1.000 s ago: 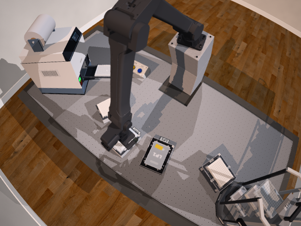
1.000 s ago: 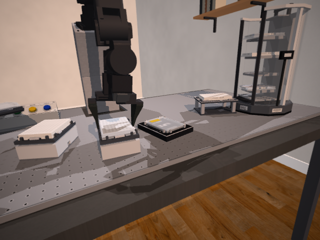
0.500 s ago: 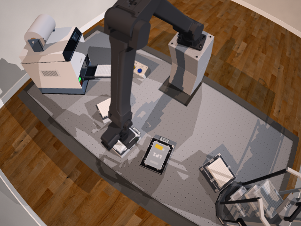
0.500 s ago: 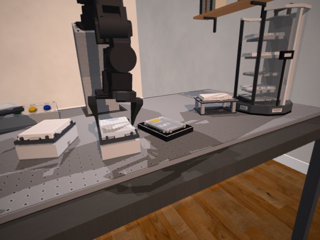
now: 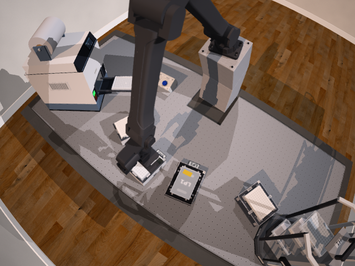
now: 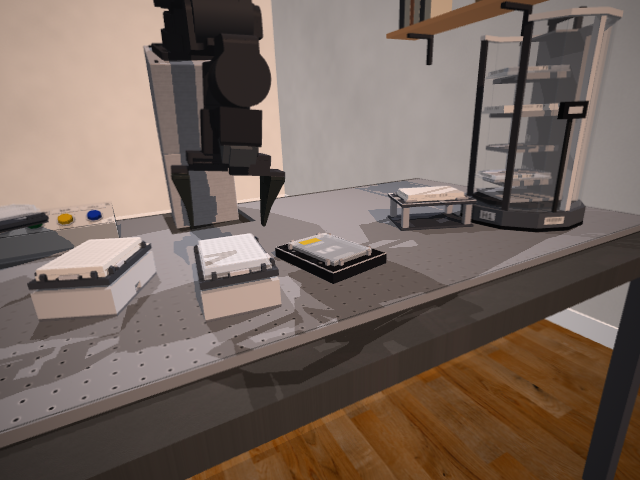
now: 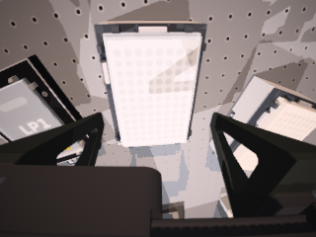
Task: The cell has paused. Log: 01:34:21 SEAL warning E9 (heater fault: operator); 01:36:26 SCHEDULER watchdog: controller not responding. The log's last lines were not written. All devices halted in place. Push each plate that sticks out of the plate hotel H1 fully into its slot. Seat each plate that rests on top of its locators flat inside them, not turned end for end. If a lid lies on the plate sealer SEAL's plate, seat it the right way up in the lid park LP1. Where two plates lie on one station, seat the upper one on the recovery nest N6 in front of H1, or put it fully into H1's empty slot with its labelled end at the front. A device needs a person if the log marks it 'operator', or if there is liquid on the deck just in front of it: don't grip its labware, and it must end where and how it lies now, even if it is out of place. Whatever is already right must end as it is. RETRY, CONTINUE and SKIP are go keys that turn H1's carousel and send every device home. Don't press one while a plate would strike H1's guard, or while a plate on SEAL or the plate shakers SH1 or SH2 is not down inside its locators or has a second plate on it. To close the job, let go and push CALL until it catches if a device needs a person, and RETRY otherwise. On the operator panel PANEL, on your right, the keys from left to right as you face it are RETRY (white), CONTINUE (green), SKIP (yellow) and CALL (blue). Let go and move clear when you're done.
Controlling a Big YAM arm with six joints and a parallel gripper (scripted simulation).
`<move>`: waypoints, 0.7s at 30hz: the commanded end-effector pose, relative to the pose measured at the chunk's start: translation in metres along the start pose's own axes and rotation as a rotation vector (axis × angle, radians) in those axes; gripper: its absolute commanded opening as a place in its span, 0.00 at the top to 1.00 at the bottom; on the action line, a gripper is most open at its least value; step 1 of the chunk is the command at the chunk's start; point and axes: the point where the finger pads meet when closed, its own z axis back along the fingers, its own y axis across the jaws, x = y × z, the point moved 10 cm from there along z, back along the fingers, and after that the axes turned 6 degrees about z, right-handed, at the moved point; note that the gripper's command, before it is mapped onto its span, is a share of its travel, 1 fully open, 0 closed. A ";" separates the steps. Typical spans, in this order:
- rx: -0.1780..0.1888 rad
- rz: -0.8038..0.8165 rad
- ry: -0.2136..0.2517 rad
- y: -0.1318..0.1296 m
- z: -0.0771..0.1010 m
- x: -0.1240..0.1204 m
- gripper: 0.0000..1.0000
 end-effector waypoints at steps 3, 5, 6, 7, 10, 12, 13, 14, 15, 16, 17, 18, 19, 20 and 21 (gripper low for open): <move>0.004 -0.002 0.024 0.001 0.000 -0.004 0.00; 0.003 -0.002 0.022 0.001 -0.002 -0.004 0.00; 0.003 -0.002 0.022 0.001 -0.002 -0.004 0.00; 0.003 -0.002 0.017 0.000 0.002 -0.003 0.00; 0.000 -0.002 -0.009 -0.001 0.007 0.005 0.00; 0.000 -0.002 -0.009 -0.001 0.007 0.005 0.00; 0.000 -0.002 -0.009 -0.001 0.007 0.005 0.00; 0.000 -0.002 -0.009 -0.001 0.007 0.005 0.00; 0.000 -0.002 -0.009 -0.001 0.007 0.005 0.00; 0.000 -0.002 -0.009 -0.001 0.007 0.005 0.00; 0.000 -0.002 -0.009 -0.001 0.007 0.005 0.00; 0.000 -0.002 -0.009 -0.001 0.007 0.005 0.00; 0.000 -0.002 -0.009 -0.001 0.007 0.005 0.00; 0.000 -0.002 -0.009 -0.001 0.007 0.005 0.00; 0.000 -0.002 -0.009 -0.001 0.007 0.005 0.00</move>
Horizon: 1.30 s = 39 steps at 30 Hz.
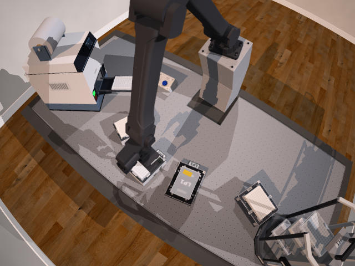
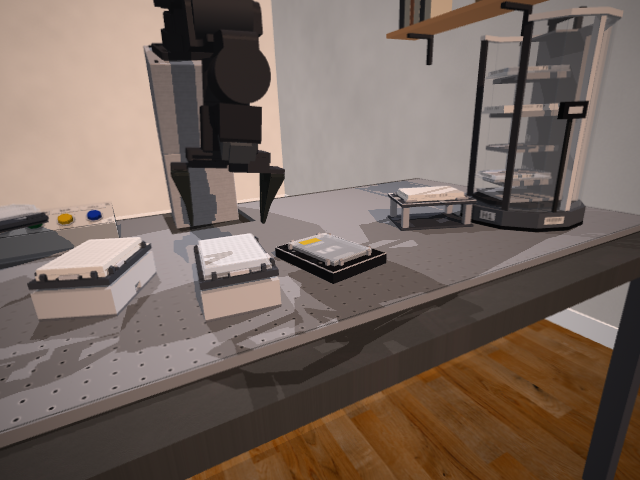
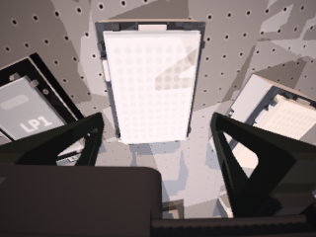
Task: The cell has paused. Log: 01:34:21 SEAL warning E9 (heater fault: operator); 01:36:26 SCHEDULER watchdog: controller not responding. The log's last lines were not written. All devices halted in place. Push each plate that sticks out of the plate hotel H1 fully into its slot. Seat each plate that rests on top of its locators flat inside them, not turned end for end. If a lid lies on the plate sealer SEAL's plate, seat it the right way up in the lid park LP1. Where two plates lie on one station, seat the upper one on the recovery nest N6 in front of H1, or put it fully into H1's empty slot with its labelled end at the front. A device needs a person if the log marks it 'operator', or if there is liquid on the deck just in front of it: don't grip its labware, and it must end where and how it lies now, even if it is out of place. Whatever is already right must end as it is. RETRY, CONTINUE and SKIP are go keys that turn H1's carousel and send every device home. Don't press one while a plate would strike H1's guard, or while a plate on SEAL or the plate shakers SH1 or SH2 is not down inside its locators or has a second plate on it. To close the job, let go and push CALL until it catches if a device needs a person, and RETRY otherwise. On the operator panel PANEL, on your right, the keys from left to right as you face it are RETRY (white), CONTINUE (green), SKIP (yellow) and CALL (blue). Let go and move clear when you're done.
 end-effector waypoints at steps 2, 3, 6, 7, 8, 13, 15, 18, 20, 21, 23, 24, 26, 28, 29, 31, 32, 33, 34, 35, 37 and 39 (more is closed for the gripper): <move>0.000 -0.002 -0.013 -0.001 0.003 0.005 0.00; 0.000 -0.002 -0.013 -0.001 0.003 0.005 0.00; 0.000 -0.002 -0.013 -0.001 0.003 0.005 0.00; 0.000 -0.002 -0.013 -0.001 0.003 0.005 0.00; 0.000 -0.002 -0.013 -0.001 0.003 0.005 0.00; 0.000 -0.002 -0.013 -0.001 0.003 0.005 0.00; 0.000 -0.002 -0.013 -0.001 0.003 0.005 0.00; 0.000 -0.002 -0.013 -0.001 0.003 0.005 0.00; 0.000 -0.002 -0.013 -0.001 0.003 0.005 0.00; 0.000 -0.002 -0.013 -0.001 0.003 0.005 0.00; 0.000 -0.002 -0.013 -0.001 0.003 0.005 0.00; 0.000 -0.002 -0.013 -0.001 0.003 0.005 0.00; 0.000 -0.002 -0.013 -0.001 0.003 0.005 0.00; -0.002 -0.004 -0.008 -0.008 0.015 0.001 0.00; -0.002 -0.001 -0.008 -0.008 0.018 0.001 0.00; 0.000 0.005 -0.009 -0.005 0.023 0.001 0.00; 0.001 0.006 -0.009 -0.005 0.026 0.001 0.00; 0.001 0.006 -0.009 -0.005 0.029 0.001 0.00; 0.001 0.005 -0.009 -0.005 0.031 0.001 0.00; 0.001 0.005 -0.009 -0.005 0.031 0.001 0.00; 0.000 0.004 -0.018 -0.006 0.035 0.005 0.00; 0.001 0.005 -0.009 -0.007 0.039 0.001 0.00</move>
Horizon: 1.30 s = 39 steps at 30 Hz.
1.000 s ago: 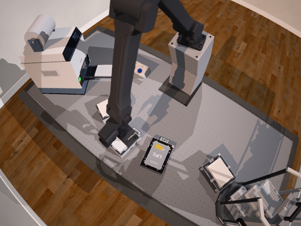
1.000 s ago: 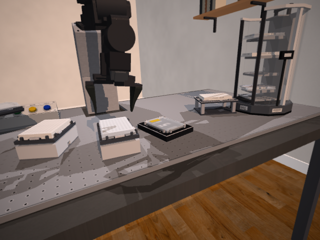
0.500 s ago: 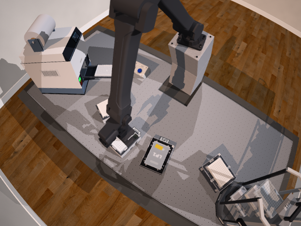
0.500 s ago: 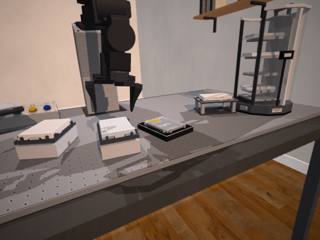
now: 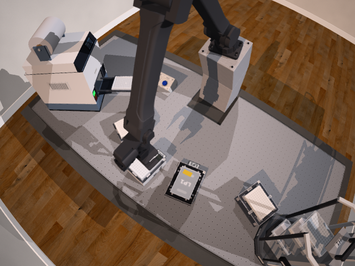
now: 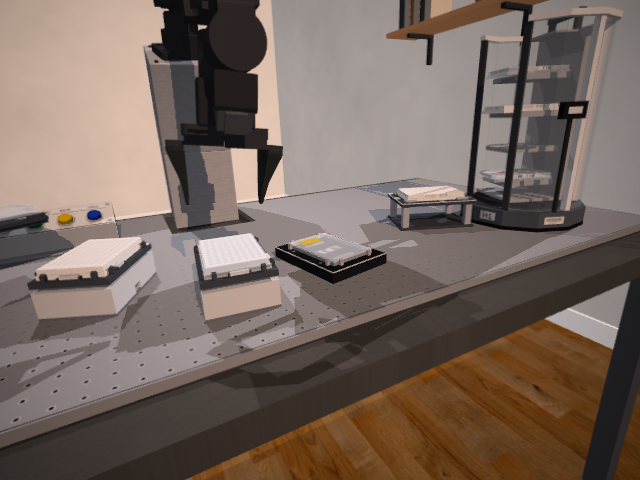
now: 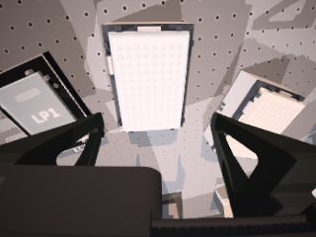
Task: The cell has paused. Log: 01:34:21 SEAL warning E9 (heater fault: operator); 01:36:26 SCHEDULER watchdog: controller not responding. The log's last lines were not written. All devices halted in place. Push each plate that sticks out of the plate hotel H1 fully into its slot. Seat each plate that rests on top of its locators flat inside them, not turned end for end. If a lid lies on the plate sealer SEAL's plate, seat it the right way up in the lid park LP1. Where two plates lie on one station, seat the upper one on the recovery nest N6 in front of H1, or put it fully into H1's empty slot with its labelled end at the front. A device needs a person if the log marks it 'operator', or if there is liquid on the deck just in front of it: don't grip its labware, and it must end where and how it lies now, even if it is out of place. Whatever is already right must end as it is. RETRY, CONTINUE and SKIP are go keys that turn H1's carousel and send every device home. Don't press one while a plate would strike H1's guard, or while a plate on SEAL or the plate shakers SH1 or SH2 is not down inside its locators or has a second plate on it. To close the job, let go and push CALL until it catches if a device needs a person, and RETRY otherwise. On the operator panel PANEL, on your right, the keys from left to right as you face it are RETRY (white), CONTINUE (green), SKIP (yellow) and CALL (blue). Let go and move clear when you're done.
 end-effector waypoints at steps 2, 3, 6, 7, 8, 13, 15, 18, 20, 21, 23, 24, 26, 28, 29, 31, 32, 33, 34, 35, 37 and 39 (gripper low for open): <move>0.001 0.008 0.002 -0.003 0.015 -0.001 0.00; 0.001 0.007 0.002 -0.004 0.018 -0.001 0.00; 0.001 0.007 0.002 -0.005 0.026 -0.001 0.00; 0.001 0.006 0.002 -0.005 0.029 -0.001 0.00; 0.001 0.006 0.002 -0.006 0.031 -0.001 0.00; 0.000 0.005 0.002 -0.007 0.042 -0.001 0.00; 0.000 0.005 0.004 -0.007 0.042 0.000 0.00; 0.000 0.004 0.002 -0.009 0.052 -0.001 0.00; 0.000 0.004 0.002 -0.009 0.057 -0.002 0.00; 0.000 0.005 0.002 -0.009 0.060 -0.002 0.00; 0.000 0.005 -0.003 -0.010 0.066 0.001 0.00; 0.000 0.005 -0.002 -0.010 0.069 0.000 0.00; 0.000 0.004 0.002 -0.011 0.073 -0.002 0.00; 0.000 0.004 0.002 -0.011 0.079 -0.002 0.00; 0.000 0.004 0.002 -0.012 0.081 -0.002 0.00; 0.000 0.004 0.002 -0.012 0.081 -0.002 0.00; 0.002 0.007 0.017 -0.010 0.076 -0.002 0.00; 0.000 0.005 -0.002 -0.012 0.087 0.000 0.00; 0.000 0.005 0.001 -0.012 0.089 -0.002 0.00; 0.000 0.005 -0.002 -0.013 0.093 0.000 0.00; -0.001 0.004 -0.005 -0.013 0.098 0.001 0.00; 0.000 0.004 0.000 -0.014 0.103 -0.001 0.00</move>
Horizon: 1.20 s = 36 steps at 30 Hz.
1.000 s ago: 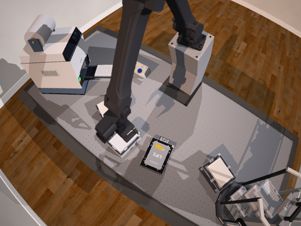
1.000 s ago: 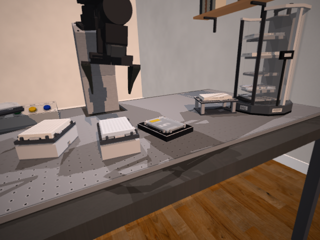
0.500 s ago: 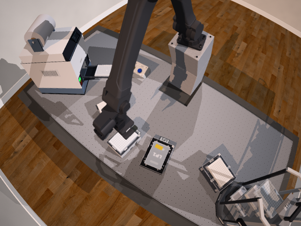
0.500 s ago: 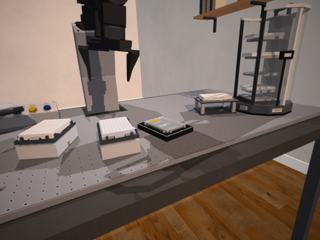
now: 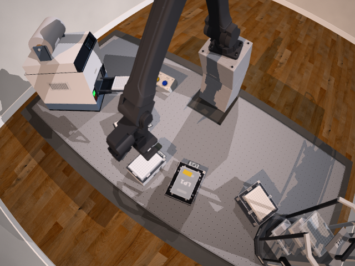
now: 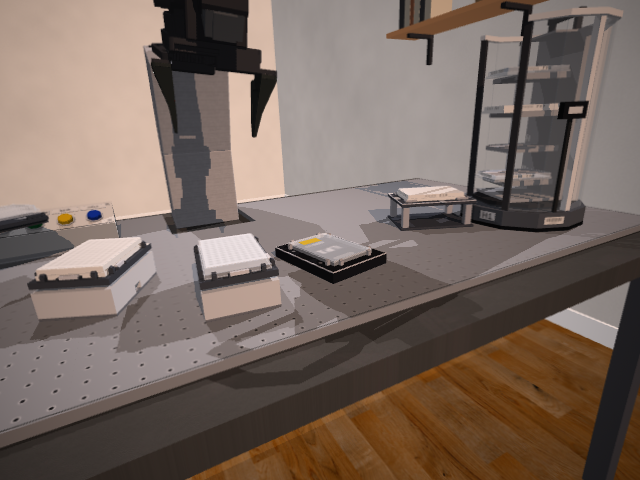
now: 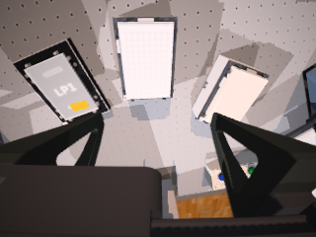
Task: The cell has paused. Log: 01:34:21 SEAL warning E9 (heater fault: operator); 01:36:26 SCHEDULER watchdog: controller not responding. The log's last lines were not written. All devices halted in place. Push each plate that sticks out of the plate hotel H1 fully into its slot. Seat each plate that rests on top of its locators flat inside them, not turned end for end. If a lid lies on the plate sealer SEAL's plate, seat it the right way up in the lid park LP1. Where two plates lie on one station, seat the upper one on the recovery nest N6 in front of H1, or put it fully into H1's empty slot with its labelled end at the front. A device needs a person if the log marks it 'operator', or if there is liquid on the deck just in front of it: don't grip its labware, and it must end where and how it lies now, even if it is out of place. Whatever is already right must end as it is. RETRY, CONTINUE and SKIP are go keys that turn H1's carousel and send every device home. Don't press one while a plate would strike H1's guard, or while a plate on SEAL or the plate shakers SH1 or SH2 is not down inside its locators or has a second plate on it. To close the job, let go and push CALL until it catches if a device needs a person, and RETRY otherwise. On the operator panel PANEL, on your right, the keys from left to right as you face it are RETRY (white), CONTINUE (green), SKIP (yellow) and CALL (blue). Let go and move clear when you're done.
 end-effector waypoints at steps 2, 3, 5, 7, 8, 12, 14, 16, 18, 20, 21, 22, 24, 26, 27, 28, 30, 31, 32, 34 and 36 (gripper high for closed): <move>-0.001 0.002 -0.010 -0.006 0.020 0.000 0.00; -0.001 0.002 -0.012 -0.006 0.023 0.001 0.00; -0.001 0.002 -0.014 -0.006 0.025 0.002 0.00; 0.002 0.006 0.025 -0.004 0.009 -0.004 0.00; 0.002 0.006 0.025 -0.004 0.009 -0.004 0.00; 0.016 -0.088 -0.031 -0.015 0.023 -0.001 0.00; 0.034 -0.151 -0.030 -0.022 0.023 -0.006 0.00; 0.052 -0.215 -0.028 -0.029 0.022 -0.010 0.00; 0.071 -0.279 -0.015 -0.035 0.017 -0.017 0.00; 0.089 -0.342 -0.021 -0.042 0.019 -0.020 0.00; 0.098 -0.374 -0.025 -0.046 0.020 -0.022 0.00; 0.104 -0.394 -0.024 -0.049 0.020 -0.024 0.00; 0.103 -0.394 -0.024 -0.054 0.019 -0.029 0.00; 0.103 -0.394 -0.024 -0.054 0.019 -0.029 0.00; 0.112 -0.373 0.004 -0.045 0.009 -0.033 0.00; 0.105 -0.388 -0.004 -0.055 0.011 -0.035 0.00; 0.102 -0.372 -0.025 -0.064 0.018 -0.038 0.00; 0.101 -0.372 -0.025 -0.067 0.017 -0.040 0.00; 0.101 -0.372 -0.025 -0.069 0.017 -0.042 0.00; 0.102 -0.372 -0.012 -0.074 0.012 -0.048 0.00; 0.101 -0.372 -0.017 -0.079 0.013 -0.052 0.00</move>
